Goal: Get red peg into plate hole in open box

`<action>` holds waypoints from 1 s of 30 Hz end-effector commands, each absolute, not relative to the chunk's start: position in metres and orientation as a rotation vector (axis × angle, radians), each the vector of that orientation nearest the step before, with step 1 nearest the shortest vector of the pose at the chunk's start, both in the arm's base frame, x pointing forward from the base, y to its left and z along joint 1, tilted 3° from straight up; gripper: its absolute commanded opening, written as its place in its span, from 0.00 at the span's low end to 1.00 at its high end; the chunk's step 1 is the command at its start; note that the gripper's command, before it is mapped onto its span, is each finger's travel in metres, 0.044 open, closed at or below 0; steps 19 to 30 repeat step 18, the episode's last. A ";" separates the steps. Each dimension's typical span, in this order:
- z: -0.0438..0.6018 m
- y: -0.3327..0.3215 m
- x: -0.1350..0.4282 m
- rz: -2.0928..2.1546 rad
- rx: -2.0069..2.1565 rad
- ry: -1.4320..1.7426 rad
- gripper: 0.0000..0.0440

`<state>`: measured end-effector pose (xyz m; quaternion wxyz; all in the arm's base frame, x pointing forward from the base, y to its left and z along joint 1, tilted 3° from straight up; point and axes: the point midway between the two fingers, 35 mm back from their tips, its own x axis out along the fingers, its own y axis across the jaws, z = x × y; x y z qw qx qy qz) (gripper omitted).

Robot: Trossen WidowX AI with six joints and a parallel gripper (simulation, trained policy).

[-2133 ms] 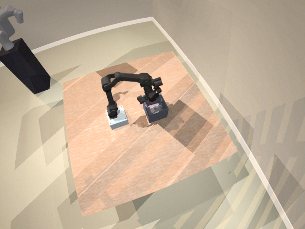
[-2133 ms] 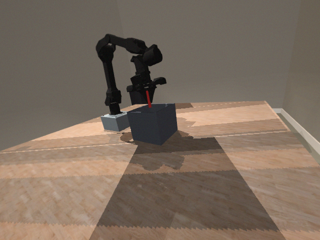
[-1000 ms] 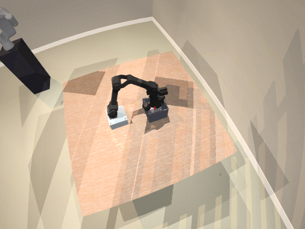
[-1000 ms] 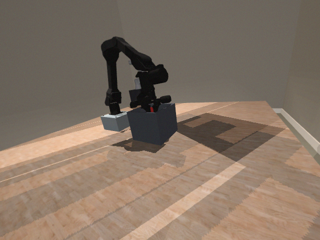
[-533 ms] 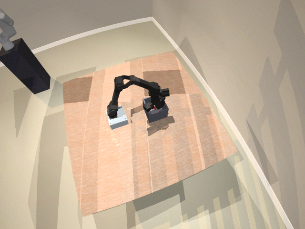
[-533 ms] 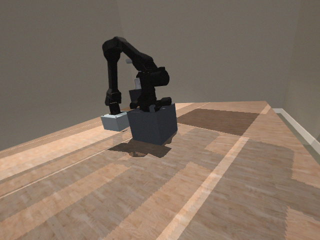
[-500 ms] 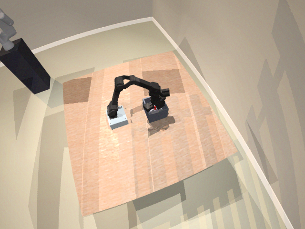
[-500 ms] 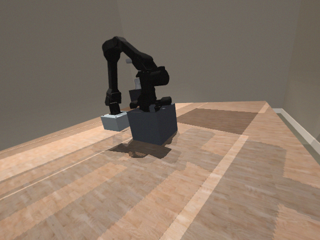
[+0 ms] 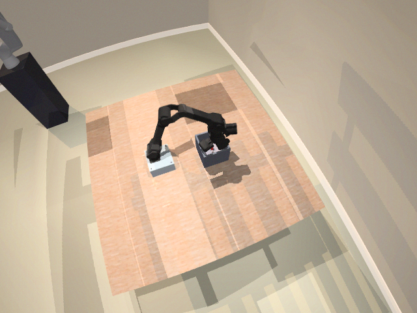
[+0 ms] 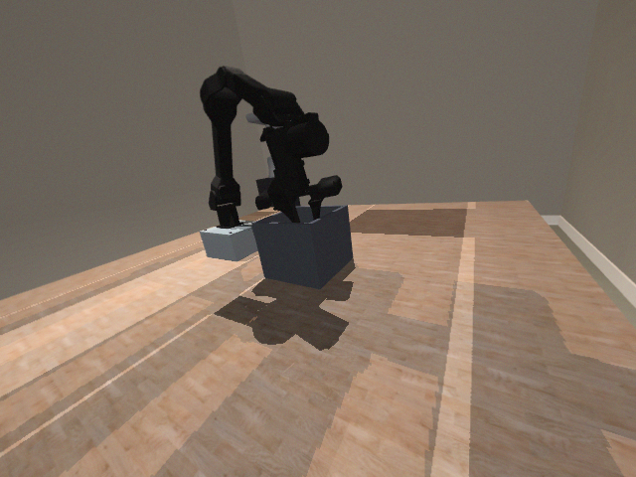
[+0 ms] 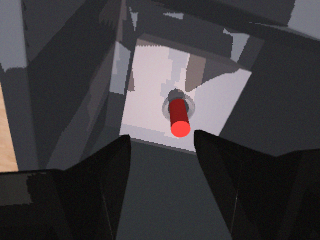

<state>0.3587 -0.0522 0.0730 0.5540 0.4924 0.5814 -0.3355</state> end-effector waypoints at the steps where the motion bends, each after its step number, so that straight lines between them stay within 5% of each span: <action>1: 0.077 -0.054 0.363 -0.767 1.196 1.386 0.48; 13: 0.105 -0.065 0.379 -0.680 1.288 1.349 0.53; 18: 0.116 -0.071 0.386 -0.641 1.304 1.330 0.41; 30: 0.116 -0.071 0.386 -0.641 1.304 1.330 0.41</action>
